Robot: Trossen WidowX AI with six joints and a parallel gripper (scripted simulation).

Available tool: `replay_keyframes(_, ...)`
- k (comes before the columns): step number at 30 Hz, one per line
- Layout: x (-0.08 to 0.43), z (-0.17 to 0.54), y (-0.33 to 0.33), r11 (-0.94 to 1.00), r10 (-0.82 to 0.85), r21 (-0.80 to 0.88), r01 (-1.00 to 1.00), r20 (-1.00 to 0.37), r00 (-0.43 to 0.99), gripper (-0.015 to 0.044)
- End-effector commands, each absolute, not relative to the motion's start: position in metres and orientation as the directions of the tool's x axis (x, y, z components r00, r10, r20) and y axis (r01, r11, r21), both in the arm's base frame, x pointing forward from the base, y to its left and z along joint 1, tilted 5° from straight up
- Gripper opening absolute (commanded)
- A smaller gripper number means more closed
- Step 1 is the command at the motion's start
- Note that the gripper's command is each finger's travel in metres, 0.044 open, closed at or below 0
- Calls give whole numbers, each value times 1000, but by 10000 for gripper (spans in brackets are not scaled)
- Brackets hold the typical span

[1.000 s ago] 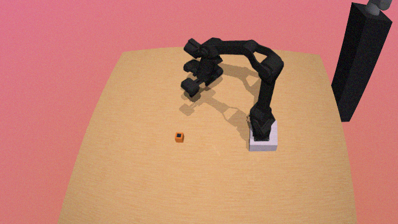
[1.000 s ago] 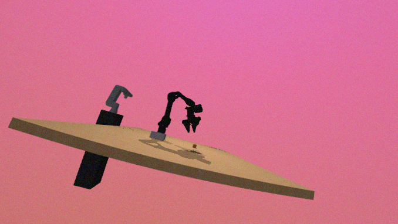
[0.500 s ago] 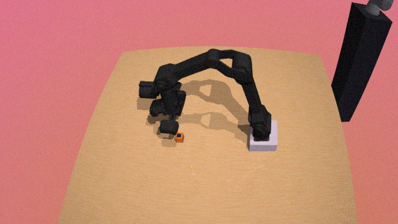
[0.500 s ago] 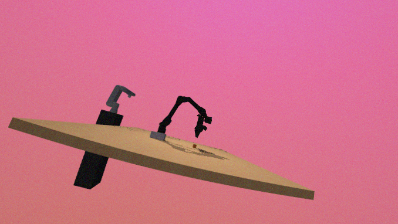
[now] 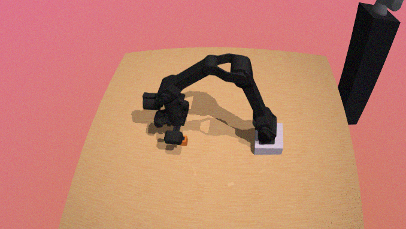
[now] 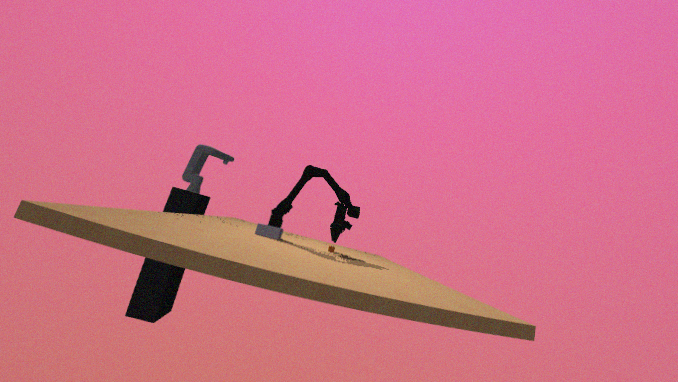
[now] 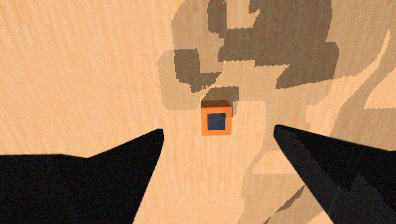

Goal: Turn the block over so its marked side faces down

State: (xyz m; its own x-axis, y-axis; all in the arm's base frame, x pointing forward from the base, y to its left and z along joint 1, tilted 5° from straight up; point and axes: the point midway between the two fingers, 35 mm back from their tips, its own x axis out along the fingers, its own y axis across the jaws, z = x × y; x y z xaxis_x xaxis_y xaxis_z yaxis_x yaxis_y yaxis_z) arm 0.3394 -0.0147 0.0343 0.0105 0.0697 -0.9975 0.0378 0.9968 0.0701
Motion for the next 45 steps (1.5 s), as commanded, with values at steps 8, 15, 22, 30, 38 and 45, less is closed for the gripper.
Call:
replay_keyframes(8, 338, 17, -14, 997, 67, 67, 41, -998, 0, 440)
replay_keyframes(15, 338, 5, -13, 997, 68, 67, 41, -998, 0, 440)
replay_keyframes(22, 337, -6, -12, 997, 68, 68, 41, -998, 0, 440)
replay_keyframes(30, 337, -9, -12, 997, 68, 68, 41, -998, 0, 309)
replay_keyframes(38, 337, -9, -12, 997, 68, 68, 41, -998, 0, 118)
replay_keyframes(45, 337, -9, -12, 997, 68, 68, 41, -998, 0, 72)
